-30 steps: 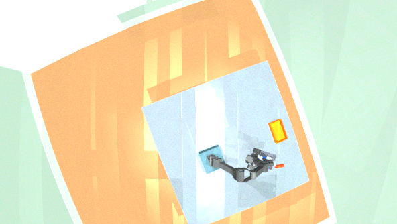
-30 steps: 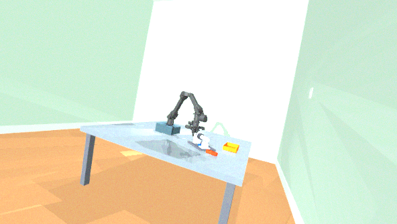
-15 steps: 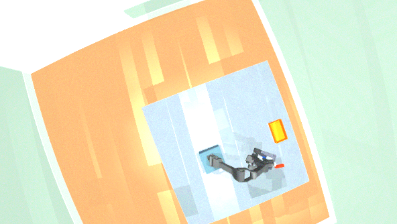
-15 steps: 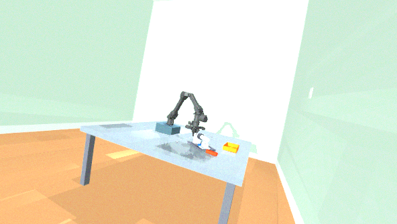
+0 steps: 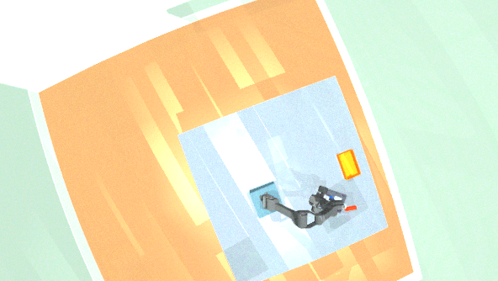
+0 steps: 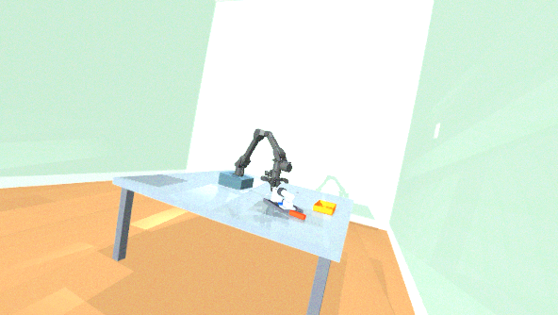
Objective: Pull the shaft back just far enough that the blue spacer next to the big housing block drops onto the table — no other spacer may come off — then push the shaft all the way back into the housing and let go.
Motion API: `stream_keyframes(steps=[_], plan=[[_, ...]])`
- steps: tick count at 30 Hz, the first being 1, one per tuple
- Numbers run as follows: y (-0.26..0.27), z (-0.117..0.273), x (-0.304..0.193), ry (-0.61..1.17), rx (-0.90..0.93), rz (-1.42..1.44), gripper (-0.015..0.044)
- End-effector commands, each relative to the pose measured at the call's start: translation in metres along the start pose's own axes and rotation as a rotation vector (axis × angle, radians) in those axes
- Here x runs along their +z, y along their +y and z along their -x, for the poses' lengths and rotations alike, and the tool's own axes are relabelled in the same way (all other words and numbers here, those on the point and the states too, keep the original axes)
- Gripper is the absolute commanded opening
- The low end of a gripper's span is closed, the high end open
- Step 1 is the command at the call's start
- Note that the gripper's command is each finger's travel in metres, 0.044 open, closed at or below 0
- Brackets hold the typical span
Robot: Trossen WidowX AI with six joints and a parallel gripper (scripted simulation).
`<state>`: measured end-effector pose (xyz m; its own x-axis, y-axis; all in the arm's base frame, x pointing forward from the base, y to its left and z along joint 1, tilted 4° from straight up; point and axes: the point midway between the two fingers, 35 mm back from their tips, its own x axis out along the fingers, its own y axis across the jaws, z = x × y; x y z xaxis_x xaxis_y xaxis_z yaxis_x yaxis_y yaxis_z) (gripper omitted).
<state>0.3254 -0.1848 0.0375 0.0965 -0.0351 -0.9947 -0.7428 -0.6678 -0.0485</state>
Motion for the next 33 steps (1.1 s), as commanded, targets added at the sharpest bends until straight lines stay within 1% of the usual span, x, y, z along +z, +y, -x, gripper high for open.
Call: stream_keyframes(steps=[1, 33], plan=[[0.0004, 0.002, -0.0044, 0.01, 0.001, 0.001, 0.0], [0.0005, 0.0024, -0.0137, 0.011, 0.001, 0.001, 0.0]])
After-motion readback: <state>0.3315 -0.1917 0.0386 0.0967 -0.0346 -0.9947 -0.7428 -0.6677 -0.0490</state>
